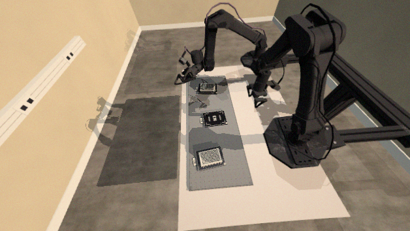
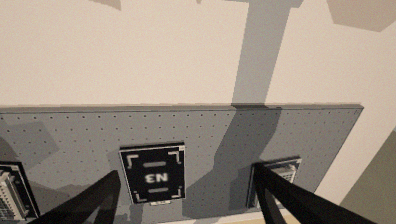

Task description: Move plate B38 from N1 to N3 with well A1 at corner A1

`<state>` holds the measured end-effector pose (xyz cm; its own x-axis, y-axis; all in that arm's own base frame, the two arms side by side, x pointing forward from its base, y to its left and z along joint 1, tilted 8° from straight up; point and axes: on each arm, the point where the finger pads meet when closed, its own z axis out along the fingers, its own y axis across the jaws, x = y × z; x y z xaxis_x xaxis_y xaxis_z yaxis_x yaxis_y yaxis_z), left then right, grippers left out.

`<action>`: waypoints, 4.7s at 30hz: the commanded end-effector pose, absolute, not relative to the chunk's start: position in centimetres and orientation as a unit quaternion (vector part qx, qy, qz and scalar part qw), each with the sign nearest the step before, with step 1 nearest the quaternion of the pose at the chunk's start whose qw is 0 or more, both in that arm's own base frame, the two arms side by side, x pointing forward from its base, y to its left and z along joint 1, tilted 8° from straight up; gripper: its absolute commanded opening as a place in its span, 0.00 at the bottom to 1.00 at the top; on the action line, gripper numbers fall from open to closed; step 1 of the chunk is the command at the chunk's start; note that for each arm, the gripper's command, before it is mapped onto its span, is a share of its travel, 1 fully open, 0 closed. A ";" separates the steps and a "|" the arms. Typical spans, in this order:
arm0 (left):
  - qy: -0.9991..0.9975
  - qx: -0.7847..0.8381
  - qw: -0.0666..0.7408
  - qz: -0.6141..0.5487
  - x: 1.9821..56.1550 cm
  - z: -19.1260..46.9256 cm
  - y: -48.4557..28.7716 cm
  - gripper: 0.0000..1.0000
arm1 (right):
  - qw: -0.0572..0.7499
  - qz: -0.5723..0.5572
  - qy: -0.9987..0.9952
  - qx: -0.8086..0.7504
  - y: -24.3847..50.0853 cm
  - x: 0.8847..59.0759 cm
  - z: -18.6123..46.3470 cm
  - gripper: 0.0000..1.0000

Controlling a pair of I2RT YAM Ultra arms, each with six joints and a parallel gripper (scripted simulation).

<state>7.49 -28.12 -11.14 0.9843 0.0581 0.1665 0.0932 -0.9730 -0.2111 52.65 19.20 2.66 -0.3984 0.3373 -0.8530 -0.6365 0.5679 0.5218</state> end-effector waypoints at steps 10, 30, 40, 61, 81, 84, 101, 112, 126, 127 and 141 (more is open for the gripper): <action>-0.038 -0.990 0.106 -0.080 7.5 -11.0 -28.3 1.00 | 0.544 0.453 0.697 -0.111 19.3 52.8 3.4 1.00; -0.116 -0.991 0.045 -0.039 11.1 -14.0 -28.8 1.00 | 0.465 0.423 0.764 0.143 16.1 52.7 -3.4 1.00; -0.208 -0.978 -0.020 -0.012 15.9 -16.2 -27.9 1.00 | 0.414 0.359 0.767 0.336 12.4 50.2 -8.9 1.00; -0.437 -0.871 -0.223 -0.020 29.3 -18.9 -18.7 1.00 | 0.401 0.144 0.645 0.634 2.2 38.9 -16.3 1.00; -0.609 -0.689 -0.364 -0.150 33.4 -16.7 -0.4 1.00 | 0.435 0.062 0.582 0.684 -1.7 33.0 -16.1 1.00; -0.619 -0.677 -0.366 -0.158 33.0 -16.6 0.8 1.00 | 0.435 0.062 0.582 0.684 -1.7 33.0 -16.1 1.00; -0.641 -0.663 -0.354 -0.155 32.0 -17.1 2.0 1.00 | 0.435 0.062 0.582 0.684 -1.7 33.0 -16.1 1.00; -0.666 -0.647 -0.346 -0.134 31.9 -17.8 1.8 1.00 | 0.420 0.065 0.658 0.622 0.7 33.8 -16.1 1.00; -0.783 -0.531 -0.307 -0.104 35.0 -18.4 3.4 1.00 | 0.397 0.103 0.829 0.379 10.3 34.7 -15.0 1.00; -0.793 -0.519 -0.303 -0.102 35.3 -18.4 3.5 1.00 | 0.396 0.106 0.839 0.358 11.0 34.7 -14.9 1.00; -0.899 -0.359 -0.244 -0.053 37.7 -19.3 2.9 1.00 | 0.391 0.141 0.906 0.078 20.0 32.7 -13.3 1.00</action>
<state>36.63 3.42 -19.46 -0.5003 0.7648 -0.4059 0.6811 0.6371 0.3609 33.25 17.04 -14.94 -0.6397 0.4106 -0.6498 0.2276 0.9086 0.3501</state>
